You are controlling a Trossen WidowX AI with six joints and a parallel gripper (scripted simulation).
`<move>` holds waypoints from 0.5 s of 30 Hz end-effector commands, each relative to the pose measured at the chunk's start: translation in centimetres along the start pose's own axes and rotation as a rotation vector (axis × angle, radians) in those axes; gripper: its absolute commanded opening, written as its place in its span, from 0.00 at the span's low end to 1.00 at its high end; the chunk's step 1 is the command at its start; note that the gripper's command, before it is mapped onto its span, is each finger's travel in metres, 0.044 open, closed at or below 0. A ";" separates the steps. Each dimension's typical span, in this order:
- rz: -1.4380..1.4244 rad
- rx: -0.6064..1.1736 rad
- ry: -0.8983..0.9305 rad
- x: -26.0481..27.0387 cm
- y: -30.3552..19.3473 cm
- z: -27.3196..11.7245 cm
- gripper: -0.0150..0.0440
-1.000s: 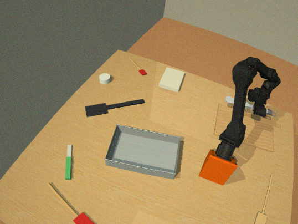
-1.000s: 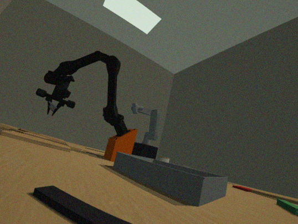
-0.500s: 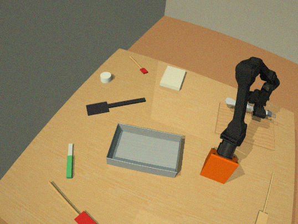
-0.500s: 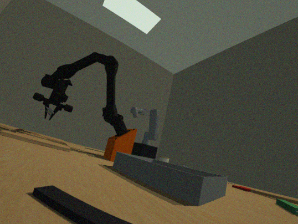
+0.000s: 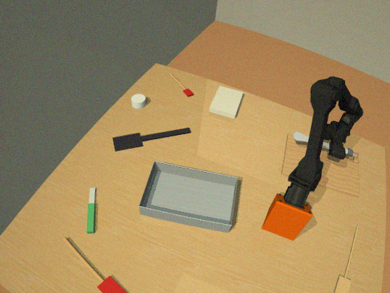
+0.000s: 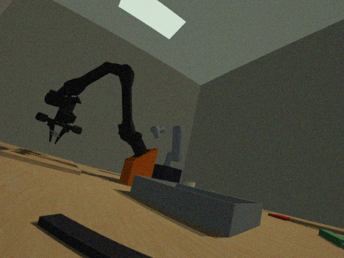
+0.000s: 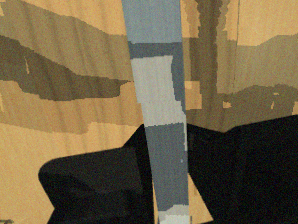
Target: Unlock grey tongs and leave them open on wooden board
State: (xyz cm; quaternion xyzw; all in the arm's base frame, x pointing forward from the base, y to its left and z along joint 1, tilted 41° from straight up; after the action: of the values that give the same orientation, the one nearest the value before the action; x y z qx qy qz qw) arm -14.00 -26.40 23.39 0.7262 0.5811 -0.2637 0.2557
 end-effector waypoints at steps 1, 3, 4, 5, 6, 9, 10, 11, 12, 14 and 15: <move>0.006 0.003 0.006 0.1 -0.1 0.8 0.00; 0.006 0.003 0.006 0.2 -0.1 1.2 0.00; 0.006 0.003 0.006 0.2 0.0 1.3 0.00; 0.006 0.003 0.006 0.2 0.0 1.5 0.00; 0.006 0.003 0.006 0.2 0.0 1.6 0.00; 0.006 0.002 0.005 0.2 0.0 2.1 0.00; 0.006 0.002 0.005 0.2 0.0 2.3 0.00; 0.007 0.002 0.005 0.3 0.1 2.4 0.00; 0.007 0.002 0.005 0.3 0.1 2.6 0.00; 0.007 0.002 0.005 0.3 0.1 2.9 0.00; 0.007 0.002 0.005 0.3 0.1 3.1 0.00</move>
State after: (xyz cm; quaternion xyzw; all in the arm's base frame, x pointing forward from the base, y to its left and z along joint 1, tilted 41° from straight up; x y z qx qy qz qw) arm -14.02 -27.96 21.55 0.7262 0.5808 -0.2638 0.2564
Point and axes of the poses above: the point midway between the two fingers, 35 mm back from their tips, its own z axis out along the fingers, its own x axis across the jaws, y = z × x, the point moved 1 cm from there along -z, back along the fingers, and after that the axes turned 13 degrees about z, right-handed, at the moved point
